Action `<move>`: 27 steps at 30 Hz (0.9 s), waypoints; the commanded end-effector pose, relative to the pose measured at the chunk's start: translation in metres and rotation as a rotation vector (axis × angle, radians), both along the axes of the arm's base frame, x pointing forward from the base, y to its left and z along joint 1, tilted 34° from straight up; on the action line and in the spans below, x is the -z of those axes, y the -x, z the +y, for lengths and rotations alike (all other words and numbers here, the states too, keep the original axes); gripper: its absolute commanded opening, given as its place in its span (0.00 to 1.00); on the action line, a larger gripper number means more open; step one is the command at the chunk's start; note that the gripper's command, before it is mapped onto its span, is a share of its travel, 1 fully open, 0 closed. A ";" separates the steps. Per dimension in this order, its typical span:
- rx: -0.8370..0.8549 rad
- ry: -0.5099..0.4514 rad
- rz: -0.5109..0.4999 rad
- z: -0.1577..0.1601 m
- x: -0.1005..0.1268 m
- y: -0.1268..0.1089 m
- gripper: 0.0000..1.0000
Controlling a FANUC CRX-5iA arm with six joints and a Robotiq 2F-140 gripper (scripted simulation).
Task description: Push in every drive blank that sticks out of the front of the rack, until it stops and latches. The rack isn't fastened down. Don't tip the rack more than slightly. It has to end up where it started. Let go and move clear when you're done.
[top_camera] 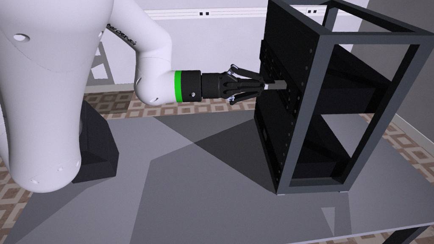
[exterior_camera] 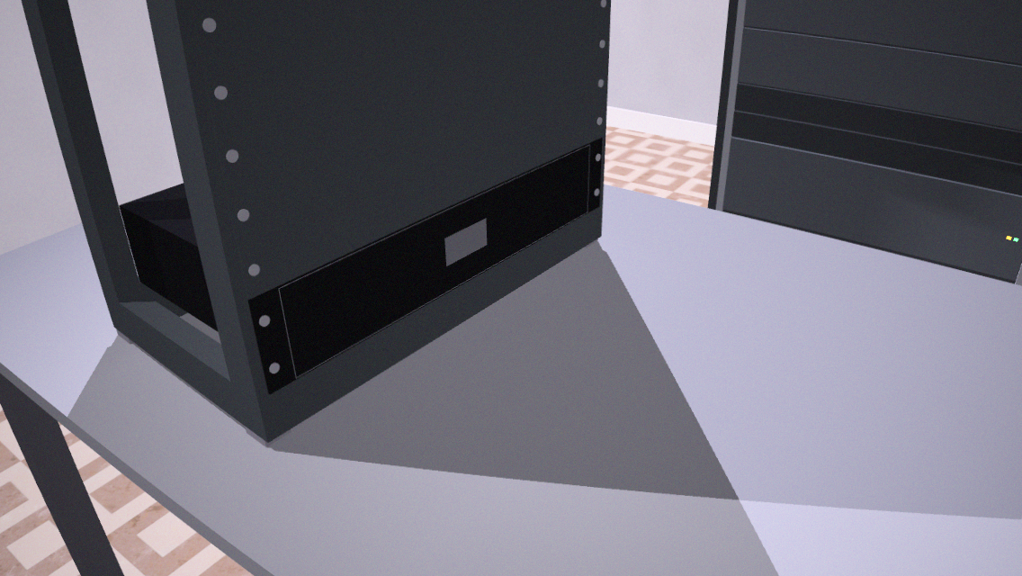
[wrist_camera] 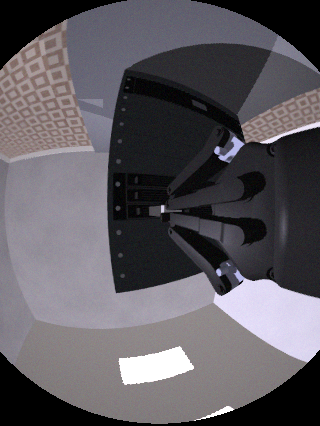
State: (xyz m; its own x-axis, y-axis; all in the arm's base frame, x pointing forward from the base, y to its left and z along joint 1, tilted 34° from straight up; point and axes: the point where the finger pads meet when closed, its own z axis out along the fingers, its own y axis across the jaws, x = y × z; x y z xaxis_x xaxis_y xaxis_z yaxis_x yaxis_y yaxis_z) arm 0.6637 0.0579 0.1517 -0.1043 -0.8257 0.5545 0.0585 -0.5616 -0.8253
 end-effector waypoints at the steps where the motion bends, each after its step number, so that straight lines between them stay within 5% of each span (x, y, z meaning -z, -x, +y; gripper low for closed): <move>1: -0.001 0.000 -0.001 0.001 -0.001 0.000 0.10; 27: -0.001 0.000 -0.001 0.000 -0.001 -0.005 0.10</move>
